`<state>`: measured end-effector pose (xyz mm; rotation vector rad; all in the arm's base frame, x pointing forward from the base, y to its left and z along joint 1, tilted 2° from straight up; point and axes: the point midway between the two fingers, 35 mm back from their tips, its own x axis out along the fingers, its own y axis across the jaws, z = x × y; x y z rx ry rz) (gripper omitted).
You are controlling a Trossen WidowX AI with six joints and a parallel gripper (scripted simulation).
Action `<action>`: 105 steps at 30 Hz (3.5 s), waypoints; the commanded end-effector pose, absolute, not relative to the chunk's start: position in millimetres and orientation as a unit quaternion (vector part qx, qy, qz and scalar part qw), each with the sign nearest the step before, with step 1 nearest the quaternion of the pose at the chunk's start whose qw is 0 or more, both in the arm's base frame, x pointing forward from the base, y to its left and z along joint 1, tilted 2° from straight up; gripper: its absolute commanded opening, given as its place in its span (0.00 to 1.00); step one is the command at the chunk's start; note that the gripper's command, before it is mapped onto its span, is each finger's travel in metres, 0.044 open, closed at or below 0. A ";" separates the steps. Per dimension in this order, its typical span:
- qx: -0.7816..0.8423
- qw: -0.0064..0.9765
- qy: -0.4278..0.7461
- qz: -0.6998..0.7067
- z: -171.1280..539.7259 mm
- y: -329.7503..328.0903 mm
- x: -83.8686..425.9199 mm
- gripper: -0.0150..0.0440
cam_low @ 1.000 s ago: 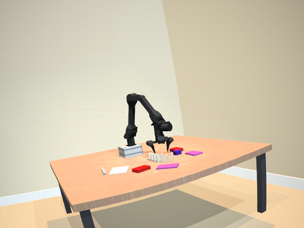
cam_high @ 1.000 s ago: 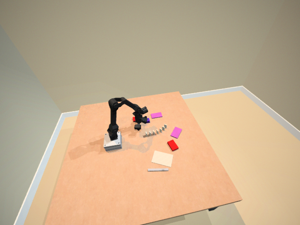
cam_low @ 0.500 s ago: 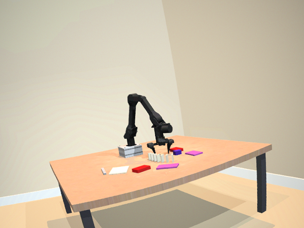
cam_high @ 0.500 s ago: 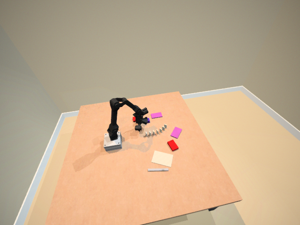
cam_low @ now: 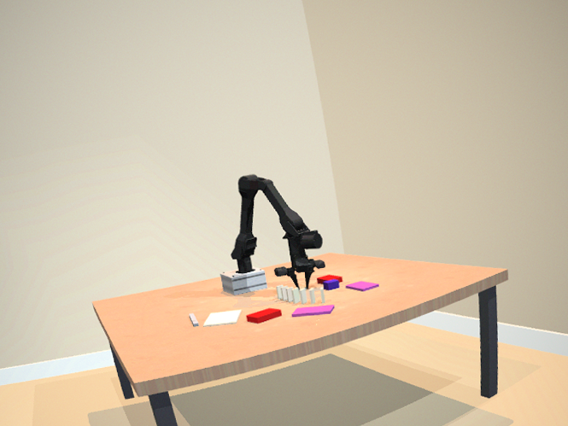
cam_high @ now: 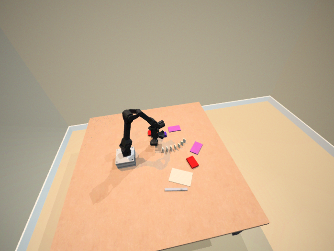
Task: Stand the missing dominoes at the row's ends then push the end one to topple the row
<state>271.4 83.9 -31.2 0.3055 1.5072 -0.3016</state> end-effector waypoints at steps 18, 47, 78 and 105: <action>0.135 0.710 0.678 -0.135 73.6 92.0 267.1 0.44; -0.335 0.638 0.616 0.317 126.1 89.2 209.7 0.44; -0.140 0.753 0.495 0.409 82.2 89.8 228.3 0.44; -0.029 0.860 0.223 0.459 80.0 68.7 223.6 0.44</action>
